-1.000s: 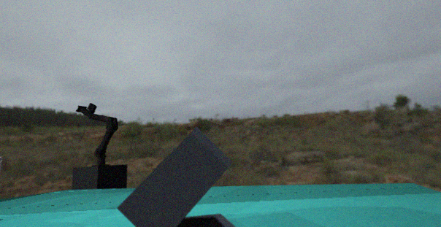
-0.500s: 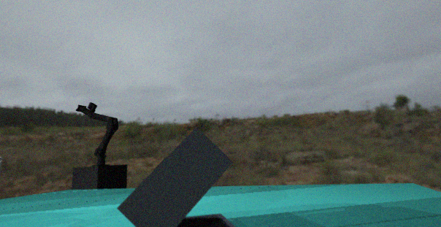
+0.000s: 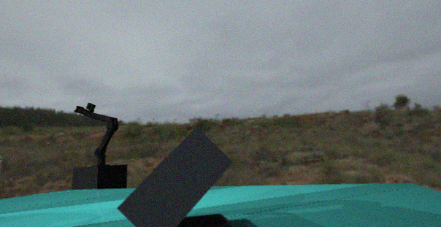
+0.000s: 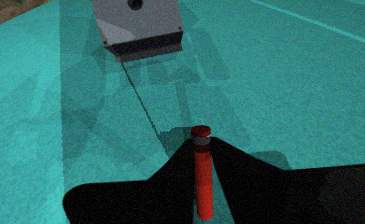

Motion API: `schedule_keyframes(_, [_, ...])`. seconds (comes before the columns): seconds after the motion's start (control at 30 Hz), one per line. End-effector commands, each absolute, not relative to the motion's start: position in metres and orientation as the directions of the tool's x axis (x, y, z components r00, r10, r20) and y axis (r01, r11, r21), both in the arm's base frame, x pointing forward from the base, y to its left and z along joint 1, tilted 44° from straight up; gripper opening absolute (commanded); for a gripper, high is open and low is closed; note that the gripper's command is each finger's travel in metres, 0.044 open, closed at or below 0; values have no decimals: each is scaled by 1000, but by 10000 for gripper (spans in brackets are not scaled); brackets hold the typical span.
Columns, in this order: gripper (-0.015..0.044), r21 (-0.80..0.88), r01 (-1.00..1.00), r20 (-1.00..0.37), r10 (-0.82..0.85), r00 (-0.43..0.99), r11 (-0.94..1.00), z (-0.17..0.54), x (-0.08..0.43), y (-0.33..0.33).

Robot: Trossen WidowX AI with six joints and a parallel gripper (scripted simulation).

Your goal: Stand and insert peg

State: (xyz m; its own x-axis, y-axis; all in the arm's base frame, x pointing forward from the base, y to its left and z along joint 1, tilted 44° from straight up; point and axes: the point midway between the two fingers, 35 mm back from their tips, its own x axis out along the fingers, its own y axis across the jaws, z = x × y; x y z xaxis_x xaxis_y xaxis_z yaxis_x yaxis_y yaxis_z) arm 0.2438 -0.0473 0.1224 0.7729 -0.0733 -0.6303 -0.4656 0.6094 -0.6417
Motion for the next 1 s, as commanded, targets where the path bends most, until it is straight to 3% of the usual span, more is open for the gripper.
schedule_keyframes(0.0, [49,-649,-461,-610,-51,791,605,125,242,-48])
schedule_keyframes(0.97, [49,-652,-463,-479,147,865,601,129,224,-56])
